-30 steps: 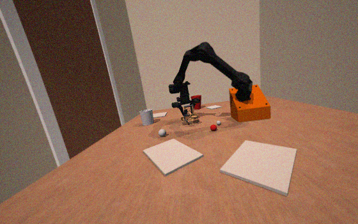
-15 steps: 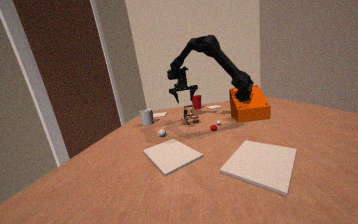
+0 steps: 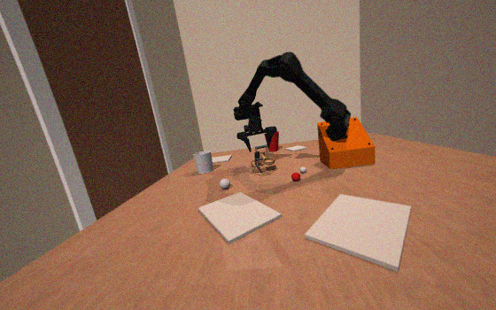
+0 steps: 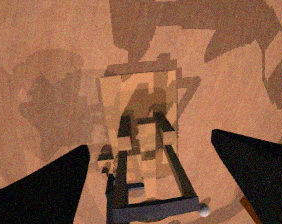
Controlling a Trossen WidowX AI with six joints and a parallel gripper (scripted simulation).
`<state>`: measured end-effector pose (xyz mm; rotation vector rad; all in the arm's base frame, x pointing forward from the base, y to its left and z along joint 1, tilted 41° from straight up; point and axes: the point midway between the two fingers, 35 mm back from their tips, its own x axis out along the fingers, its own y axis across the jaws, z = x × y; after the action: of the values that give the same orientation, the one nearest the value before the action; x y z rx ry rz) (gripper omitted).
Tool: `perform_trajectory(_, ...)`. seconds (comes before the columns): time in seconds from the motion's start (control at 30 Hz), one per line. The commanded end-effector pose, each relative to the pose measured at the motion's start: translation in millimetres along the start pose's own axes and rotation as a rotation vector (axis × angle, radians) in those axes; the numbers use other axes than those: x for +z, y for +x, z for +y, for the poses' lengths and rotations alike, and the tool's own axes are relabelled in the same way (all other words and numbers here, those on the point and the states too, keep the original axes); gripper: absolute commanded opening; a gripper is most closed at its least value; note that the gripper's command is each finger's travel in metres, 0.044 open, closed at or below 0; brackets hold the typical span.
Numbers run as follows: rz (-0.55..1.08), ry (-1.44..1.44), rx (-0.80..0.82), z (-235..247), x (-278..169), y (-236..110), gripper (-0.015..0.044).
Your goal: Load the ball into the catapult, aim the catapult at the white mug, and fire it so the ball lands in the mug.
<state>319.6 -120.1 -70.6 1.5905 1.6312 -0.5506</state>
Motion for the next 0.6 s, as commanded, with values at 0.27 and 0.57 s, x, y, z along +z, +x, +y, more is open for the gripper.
perform_trajectory(0.27, -0.005, 0.006, 0.014, 1.5, 2.4, 14.5, 0.044)
perform_trajectory(0.57, -0.005, 0.006, 0.015, 1.8, 2.6, 29.3, 0.044)
